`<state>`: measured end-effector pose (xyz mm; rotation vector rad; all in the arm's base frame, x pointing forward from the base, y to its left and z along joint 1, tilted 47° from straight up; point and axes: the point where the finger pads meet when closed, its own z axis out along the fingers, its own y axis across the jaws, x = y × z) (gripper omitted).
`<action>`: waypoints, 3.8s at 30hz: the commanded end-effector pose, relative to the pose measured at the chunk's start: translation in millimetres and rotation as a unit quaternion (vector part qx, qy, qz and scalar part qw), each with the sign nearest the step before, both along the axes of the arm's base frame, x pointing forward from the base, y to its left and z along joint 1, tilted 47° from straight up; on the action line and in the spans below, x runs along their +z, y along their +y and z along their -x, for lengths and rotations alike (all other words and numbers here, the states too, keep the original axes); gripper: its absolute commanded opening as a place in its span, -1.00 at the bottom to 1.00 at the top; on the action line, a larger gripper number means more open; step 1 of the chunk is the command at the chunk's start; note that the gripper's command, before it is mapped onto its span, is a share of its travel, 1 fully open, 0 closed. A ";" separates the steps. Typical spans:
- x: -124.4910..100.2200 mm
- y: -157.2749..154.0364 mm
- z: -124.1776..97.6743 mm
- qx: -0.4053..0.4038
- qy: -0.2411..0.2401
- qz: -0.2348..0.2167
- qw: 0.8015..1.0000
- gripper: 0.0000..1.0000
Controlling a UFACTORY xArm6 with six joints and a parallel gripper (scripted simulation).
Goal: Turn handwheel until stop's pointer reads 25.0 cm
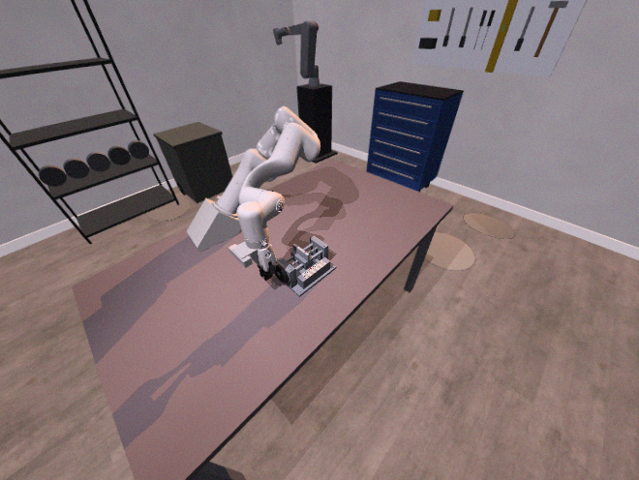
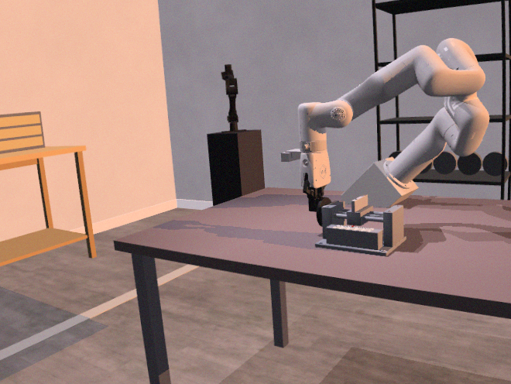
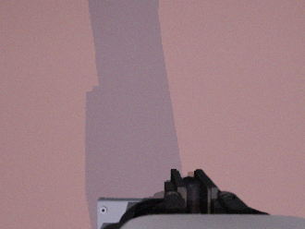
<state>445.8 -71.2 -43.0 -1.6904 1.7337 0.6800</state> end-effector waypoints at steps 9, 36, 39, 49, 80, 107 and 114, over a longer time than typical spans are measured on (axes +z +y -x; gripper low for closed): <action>-4.1 4.0 2.2 0.000 0.000 0.000 1.000 -0.88; -20.2 21.3 -3.0 0.000 0.000 0.000 1.000 -0.88; -22.2 23.5 -5.6 0.000 0.000 0.000 1.000 -0.88; -26.4 28.1 -15.2 0.000 0.000 0.000 1.000 -0.88; -22.4 24.1 -45.2 0.000 0.000 0.000 1.000 -0.88; 9.5 -10.4 -37.4 0.000 0.000 0.000 1.000 -0.88; 11.2 -12.2 -26.5 0.000 0.000 0.000 1.000 -0.88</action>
